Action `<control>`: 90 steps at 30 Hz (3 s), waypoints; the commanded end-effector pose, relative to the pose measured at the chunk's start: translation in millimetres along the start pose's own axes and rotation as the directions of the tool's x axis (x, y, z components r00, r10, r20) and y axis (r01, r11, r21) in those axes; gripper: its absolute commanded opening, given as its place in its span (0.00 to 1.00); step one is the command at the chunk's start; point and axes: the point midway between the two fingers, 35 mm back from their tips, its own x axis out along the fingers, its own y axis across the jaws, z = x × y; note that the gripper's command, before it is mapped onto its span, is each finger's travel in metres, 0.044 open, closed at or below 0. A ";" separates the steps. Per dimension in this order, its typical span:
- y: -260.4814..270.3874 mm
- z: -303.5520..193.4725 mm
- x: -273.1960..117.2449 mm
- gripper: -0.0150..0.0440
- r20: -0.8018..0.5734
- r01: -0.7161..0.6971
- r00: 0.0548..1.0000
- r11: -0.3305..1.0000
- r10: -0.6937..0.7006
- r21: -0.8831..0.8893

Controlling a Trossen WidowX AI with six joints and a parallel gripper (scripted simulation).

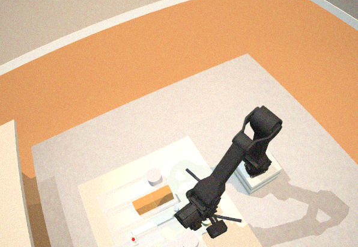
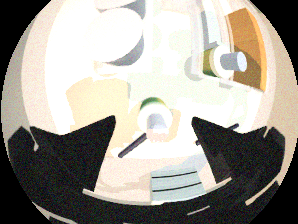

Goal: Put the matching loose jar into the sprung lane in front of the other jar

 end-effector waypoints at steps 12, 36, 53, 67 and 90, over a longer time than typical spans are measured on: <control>-0.5 -3.9 19.2 0.82 -0.015 0.000 1.000 1.000 0.000 0.004; 6.3 0.8 -51.3 0.25 -0.014 0.000 1.000 1.000 0.000 0.004; -6.0 4.2 -78.0 0.25 -0.013 0.002 1.000 1.000 -0.002 0.002; -70.6 28.7 -42.5 0.25 -0.012 0.007 1.000 1.000 -0.007 -0.007; -83.3 31.7 -12.8 0.25 -0.011 0.008 1.000 1.000 -0.008 -0.009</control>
